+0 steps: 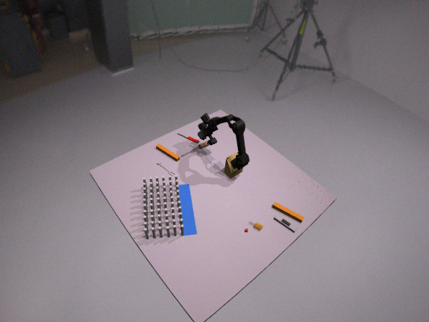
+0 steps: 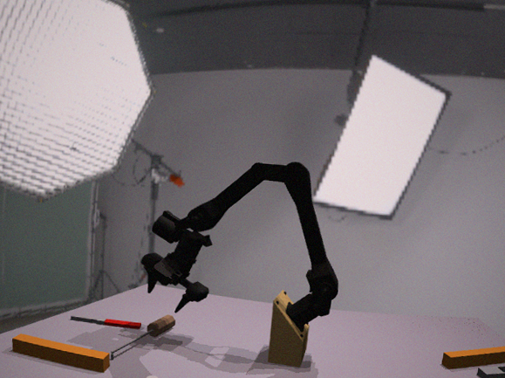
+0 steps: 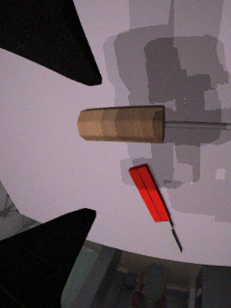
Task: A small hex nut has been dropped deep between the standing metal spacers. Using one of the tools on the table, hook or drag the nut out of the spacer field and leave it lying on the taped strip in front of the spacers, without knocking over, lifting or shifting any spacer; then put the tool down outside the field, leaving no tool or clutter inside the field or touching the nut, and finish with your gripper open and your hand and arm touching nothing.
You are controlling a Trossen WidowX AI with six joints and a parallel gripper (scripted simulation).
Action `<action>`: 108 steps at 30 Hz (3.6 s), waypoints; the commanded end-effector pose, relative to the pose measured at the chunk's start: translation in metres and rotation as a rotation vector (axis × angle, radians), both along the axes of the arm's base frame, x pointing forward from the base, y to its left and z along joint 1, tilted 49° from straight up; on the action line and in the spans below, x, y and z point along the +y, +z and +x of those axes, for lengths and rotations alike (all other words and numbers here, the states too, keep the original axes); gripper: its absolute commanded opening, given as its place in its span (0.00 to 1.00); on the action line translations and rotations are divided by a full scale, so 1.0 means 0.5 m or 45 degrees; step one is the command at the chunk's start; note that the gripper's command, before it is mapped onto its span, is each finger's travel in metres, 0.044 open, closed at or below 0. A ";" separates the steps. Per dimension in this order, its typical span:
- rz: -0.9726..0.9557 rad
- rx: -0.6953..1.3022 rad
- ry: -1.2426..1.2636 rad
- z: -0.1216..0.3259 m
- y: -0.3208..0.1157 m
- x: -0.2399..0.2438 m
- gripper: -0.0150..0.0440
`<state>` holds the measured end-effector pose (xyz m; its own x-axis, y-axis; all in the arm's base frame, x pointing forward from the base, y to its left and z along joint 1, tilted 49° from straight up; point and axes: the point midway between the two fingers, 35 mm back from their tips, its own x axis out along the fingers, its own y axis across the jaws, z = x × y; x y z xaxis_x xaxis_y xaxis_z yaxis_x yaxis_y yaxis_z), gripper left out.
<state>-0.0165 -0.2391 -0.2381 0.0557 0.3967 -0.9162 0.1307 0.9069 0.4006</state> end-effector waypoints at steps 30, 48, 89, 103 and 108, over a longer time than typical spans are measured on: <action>0.100 -0.483 -0.237 -0.034 -0.011 -0.006 0.73; 0.100 -0.482 -0.238 -0.031 -0.047 0.030 0.73; 0.101 -0.481 -0.237 -0.023 -0.105 0.099 0.59; 0.099 -0.482 -0.239 -0.039 -0.053 0.016 0.25; 0.099 -0.483 -0.241 -0.047 -0.003 -0.044 0.25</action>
<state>-0.0363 -0.2364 -0.2555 0.4601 0.4351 -0.7740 0.1125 0.8361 0.5369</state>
